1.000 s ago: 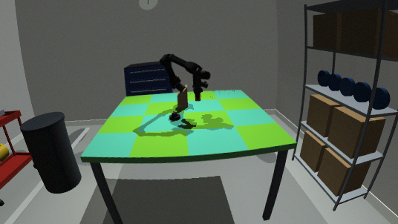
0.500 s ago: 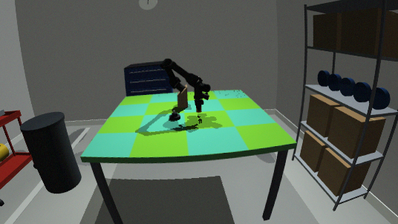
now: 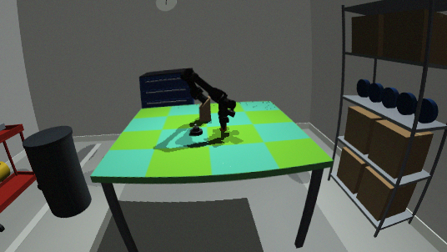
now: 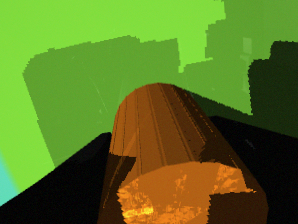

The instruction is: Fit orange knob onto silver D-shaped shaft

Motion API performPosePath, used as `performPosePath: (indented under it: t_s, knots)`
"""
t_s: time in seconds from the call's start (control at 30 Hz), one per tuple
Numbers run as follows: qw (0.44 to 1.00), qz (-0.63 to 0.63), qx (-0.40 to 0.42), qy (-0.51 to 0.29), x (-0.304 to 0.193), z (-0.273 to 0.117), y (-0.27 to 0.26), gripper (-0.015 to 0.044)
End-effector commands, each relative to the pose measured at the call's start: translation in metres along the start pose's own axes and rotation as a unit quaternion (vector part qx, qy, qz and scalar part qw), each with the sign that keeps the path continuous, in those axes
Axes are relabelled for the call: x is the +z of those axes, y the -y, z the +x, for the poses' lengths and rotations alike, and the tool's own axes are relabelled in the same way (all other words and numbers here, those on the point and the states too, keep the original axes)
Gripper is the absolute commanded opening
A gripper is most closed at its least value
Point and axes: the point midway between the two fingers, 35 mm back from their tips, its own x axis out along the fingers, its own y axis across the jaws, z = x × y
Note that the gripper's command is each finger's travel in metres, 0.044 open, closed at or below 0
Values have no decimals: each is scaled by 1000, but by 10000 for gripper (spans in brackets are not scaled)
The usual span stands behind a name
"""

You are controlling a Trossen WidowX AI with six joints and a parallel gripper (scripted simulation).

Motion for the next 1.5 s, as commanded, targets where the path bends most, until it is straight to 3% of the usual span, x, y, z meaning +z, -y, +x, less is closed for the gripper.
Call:
performPosePath:
  t_s: [0.0,0.1,0.6,0.87,1.47]
  knots:
    - [1000,0,1,0,0,0,0,184]
    - [1000,0,1,0,0,0,0,240]
    - [1000,0,1,0,0,0,0,240]
    - [1000,-2,-1,1,1,-81,0,440]
    - [1000,-2,-1,1,1,-64,0,440]
